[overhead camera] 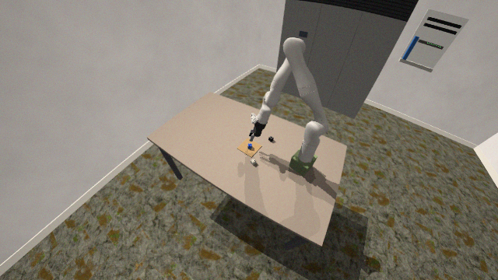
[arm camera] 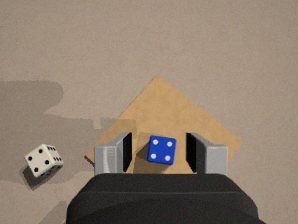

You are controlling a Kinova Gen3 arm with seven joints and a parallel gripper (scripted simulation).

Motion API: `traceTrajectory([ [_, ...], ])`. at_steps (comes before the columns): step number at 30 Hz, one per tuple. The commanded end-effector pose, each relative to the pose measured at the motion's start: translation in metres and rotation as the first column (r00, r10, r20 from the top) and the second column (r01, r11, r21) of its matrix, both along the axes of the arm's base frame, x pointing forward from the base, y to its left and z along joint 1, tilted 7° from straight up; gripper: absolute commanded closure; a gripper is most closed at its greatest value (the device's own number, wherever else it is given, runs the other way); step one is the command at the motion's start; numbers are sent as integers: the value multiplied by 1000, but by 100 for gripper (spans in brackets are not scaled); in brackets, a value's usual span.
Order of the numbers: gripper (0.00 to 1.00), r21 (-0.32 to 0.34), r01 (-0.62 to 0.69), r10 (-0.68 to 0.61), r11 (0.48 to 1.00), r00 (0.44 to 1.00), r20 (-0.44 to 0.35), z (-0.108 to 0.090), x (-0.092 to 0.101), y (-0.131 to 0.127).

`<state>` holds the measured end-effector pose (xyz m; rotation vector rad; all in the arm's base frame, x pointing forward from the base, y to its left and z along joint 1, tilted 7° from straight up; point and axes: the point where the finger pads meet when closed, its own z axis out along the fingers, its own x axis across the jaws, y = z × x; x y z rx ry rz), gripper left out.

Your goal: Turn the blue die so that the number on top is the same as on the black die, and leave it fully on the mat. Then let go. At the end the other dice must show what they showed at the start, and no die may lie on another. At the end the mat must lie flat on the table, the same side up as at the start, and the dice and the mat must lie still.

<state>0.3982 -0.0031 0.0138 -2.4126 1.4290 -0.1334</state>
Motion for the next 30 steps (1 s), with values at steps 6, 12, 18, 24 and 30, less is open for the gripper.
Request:
traceTrajectory([
  [6,13,-40,-11,10,999,1000,-29,5,12,0],
  [12,13,-62,-18,13,998,997,-81,10,13,2],
  [18,13,-89,-24,13,996,992,-125,12,16,2],
  [24,13,-109,-31,13,994,987,-161,13,17,2],
  [30,13,-122,-37,14,992,982,-190,15,18,4],
])
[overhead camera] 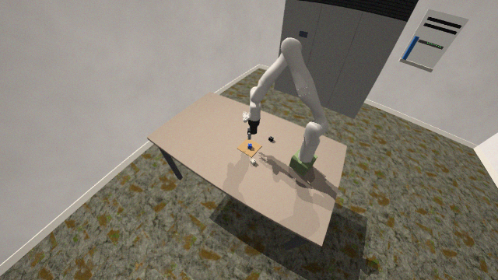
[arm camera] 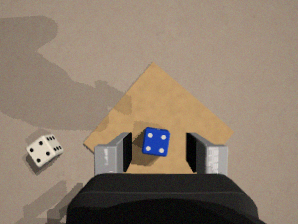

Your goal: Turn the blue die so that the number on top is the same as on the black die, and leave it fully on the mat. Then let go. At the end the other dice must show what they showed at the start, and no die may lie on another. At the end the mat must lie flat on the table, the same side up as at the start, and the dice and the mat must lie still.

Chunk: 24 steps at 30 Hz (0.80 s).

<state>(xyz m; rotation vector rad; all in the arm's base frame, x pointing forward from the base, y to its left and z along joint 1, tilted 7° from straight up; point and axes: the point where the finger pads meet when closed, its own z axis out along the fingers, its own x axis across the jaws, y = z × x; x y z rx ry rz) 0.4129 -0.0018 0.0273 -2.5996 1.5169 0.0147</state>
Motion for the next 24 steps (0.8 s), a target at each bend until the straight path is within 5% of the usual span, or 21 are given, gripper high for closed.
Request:
traceTrajectory([
  [1,13,-3,-6,6,1000,1000,-3,1,3,3],
  [15,13,-8,-7,7,1000,1000,-17,2,3,4],
  [16,0,-8,-7,7,1000,1000,-17,2,3,4],
  [24,0,-8,-7,7,1000,1000,-17,2,3,4],
])
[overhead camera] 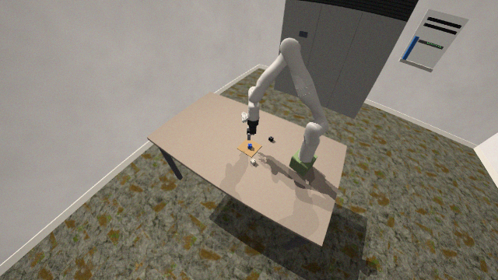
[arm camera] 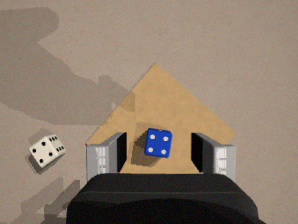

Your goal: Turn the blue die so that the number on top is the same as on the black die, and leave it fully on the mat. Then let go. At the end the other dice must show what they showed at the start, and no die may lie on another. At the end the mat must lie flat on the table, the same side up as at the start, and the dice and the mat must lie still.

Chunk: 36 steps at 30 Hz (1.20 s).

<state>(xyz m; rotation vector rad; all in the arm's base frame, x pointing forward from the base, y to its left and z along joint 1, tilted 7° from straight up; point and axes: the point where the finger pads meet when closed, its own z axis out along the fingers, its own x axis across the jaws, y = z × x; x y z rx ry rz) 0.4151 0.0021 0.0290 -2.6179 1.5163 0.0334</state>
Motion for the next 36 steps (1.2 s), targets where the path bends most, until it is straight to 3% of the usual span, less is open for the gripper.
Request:
traceTrajectory([
  [1,0,0,0,0,1000,1000,2,1,1,0],
  [16,0,-1,0,0,1000,1000,2,20,0,-2],
  [28,0,-1,0,0,1000,1000,2,58,-2,-6],
  [36,0,-1,0,0,1000,1000,2,61,-2,-7],
])
